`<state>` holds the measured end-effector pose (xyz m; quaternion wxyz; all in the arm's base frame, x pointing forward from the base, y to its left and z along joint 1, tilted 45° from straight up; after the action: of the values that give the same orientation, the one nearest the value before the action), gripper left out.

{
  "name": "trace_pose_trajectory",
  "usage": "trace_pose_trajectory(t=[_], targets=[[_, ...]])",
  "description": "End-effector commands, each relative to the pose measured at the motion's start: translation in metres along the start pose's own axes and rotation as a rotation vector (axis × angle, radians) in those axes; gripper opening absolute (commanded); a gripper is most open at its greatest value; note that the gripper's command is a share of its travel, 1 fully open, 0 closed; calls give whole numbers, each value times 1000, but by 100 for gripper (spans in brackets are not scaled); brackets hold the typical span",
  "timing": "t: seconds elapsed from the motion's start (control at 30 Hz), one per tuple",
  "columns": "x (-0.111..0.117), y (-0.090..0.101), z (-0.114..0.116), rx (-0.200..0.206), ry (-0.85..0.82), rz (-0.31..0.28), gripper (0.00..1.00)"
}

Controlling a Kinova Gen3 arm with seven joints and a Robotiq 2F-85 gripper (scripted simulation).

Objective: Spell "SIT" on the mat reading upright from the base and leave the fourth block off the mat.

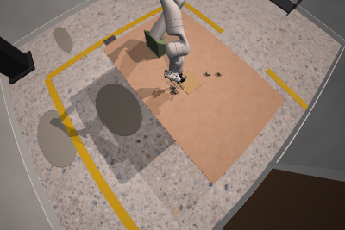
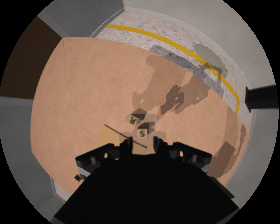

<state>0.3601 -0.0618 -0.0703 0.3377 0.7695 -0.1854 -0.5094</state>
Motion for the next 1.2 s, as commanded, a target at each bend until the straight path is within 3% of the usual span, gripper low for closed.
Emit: trace_pose_trajectory(t=[0.0,0.4,1.17], targets=[[0,0,0,1,0,1,41],[0,-7,0,1,0,1,41],[0,-39,0,1,0,1,41]])
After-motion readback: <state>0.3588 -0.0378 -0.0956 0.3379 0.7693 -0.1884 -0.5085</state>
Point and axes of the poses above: the point where the finger pads meet when closed, its own y axis back along the fingers, its own z axis across the jaws, x = y × z, the point moved 4 cm from there along y, back along the fingers, and after that the axes turned 7 degrees about -y, right-handed, at the moved point
